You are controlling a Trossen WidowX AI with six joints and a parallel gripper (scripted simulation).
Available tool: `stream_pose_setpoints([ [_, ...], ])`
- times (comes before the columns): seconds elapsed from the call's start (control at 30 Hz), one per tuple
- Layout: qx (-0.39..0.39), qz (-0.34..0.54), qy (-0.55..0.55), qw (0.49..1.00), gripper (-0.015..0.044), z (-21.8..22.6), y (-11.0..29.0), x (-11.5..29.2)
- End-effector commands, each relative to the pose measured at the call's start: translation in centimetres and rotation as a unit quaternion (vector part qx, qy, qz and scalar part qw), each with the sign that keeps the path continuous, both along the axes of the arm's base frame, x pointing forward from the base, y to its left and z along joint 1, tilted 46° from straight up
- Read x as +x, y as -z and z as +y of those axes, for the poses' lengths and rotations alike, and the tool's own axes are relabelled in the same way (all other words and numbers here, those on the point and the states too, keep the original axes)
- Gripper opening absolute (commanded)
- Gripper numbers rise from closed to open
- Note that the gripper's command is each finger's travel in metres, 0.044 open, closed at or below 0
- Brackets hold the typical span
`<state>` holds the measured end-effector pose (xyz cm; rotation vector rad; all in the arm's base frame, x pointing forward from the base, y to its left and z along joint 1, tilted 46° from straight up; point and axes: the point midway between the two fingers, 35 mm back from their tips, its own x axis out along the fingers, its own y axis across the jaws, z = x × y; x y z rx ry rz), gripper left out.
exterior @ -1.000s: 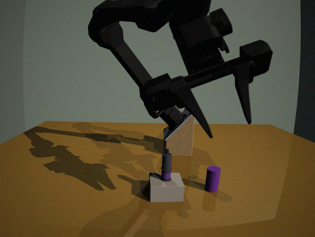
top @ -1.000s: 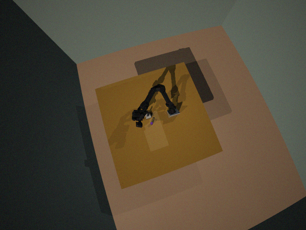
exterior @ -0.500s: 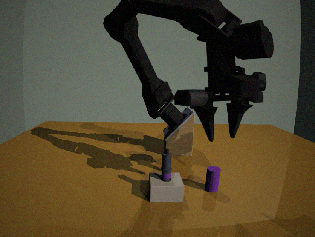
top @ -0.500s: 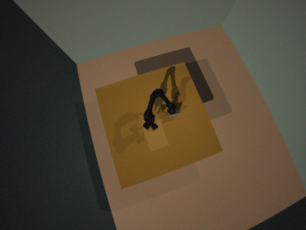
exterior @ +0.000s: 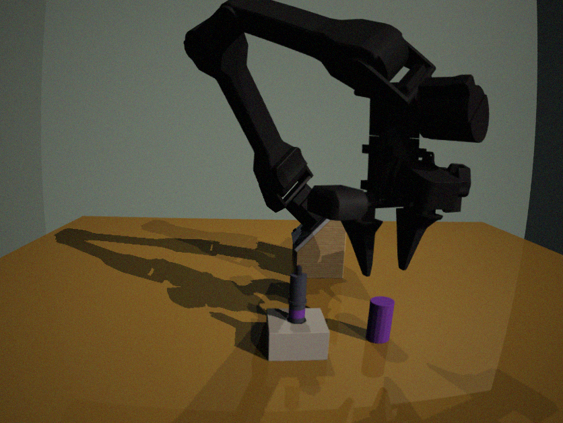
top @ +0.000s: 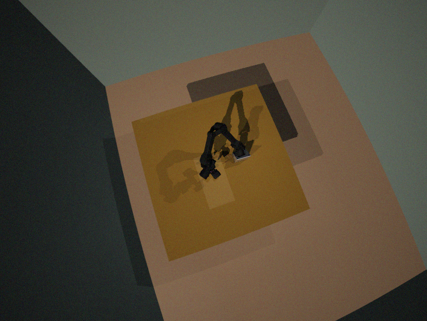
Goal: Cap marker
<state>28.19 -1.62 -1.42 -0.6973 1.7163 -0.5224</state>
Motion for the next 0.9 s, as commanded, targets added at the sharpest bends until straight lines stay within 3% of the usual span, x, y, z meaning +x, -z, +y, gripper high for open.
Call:
stream_pose_setpoints([
  [0.0, -0.003, 0.003, -0.003, 1.0, 0.0253, -0.5, 0.5, -0.2],
  [0.87, -0.003, 0.003, -0.004, 1.0, 0.0253, -3.4, 3.6, -0.8],
])
